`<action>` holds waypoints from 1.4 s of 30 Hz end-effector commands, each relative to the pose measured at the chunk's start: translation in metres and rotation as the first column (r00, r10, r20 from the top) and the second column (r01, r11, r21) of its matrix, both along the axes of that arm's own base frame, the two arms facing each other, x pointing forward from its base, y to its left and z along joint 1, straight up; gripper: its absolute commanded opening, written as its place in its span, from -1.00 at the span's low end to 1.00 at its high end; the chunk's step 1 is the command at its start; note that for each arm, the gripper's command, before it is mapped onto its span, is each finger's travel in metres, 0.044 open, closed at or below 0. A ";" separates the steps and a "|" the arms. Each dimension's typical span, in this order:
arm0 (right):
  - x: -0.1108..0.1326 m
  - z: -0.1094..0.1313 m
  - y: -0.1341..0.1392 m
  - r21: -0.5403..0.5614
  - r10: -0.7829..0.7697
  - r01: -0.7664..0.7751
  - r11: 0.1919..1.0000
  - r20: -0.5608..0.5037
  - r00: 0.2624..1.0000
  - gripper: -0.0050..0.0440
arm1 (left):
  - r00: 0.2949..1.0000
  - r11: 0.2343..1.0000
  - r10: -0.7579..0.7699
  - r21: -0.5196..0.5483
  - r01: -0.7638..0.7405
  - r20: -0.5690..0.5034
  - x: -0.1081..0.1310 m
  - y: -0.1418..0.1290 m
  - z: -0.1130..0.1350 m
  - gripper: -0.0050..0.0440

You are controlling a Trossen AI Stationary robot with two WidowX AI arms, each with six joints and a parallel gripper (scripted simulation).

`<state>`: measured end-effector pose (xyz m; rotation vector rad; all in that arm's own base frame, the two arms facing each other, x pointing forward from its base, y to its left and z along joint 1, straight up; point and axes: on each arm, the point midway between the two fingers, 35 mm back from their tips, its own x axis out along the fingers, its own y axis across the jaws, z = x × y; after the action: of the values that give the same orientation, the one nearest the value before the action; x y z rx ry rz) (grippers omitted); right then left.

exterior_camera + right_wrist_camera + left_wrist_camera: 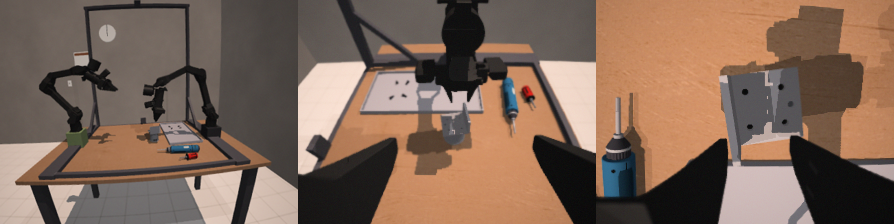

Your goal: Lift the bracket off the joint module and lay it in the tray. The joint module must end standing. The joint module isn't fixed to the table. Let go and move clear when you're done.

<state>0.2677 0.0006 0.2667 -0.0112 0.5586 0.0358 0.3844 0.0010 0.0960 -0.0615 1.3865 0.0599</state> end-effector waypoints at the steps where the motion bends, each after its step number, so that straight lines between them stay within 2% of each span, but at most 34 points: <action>1: 0.000 0.006 0.000 0.000 -0.003 0.003 1.000 0.018 1.000 1.00 | 0.997 0.999 0.044 -0.010 -0.044 -0.059 0.010 0.008 0.002 -0.27; 6: 0.000 0.006 0.000 0.000 -0.003 0.003 1.000 0.018 1.000 1.00 | 0.987 0.996 0.089 -0.011 -0.092 -0.137 0.014 0.017 -0.006 -0.27; 13: 0.000 0.006 0.000 0.000 -0.003 0.003 1.000 0.018 1.000 1.00 | 0.981 0.995 0.096 -0.009 -0.099 -0.170 0.012 0.019 -0.014 -0.27; 16: 0.000 0.006 0.000 0.000 -0.003 0.003 1.000 0.018 1.000 1.00 | 0.981 0.995 0.095 -0.009 -0.098 -0.170 0.012 0.018 -0.017 -0.27; 31: 0.000 0.006 0.000 0.000 -0.003 0.003 1.000 0.018 1.000 1.00 | 0.979 0.995 0.094 -0.008 -0.097 -0.179 0.009 0.018 -0.061 -0.27; 39: 0.000 0.006 0.000 0.000 -0.003 0.003 1.000 0.018 1.000 1.00 | 0.981 0.995 0.095 -0.008 -0.097 -0.172 0.011 0.018 -0.065 -0.27; 40: 0.000 0.006 0.000 0.000 -0.003 0.003 1.000 0.018 1.000 1.00 | 0.982 0.995 0.095 -0.009 -0.097 -0.162 0.013 0.019 -0.062 -0.34; 42: 0.000 0.006 0.000 0.000 -0.003 0.003 1.000 0.018 1.000 1.00 | 0.983 0.995 0.095 -0.009 -0.097 -0.158 0.013 0.019 -0.060 -0.34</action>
<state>0.2677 0.0006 0.2667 -0.0112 0.5586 0.0358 0.3930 0.0199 0.0284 -0.1361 1.5702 0.1384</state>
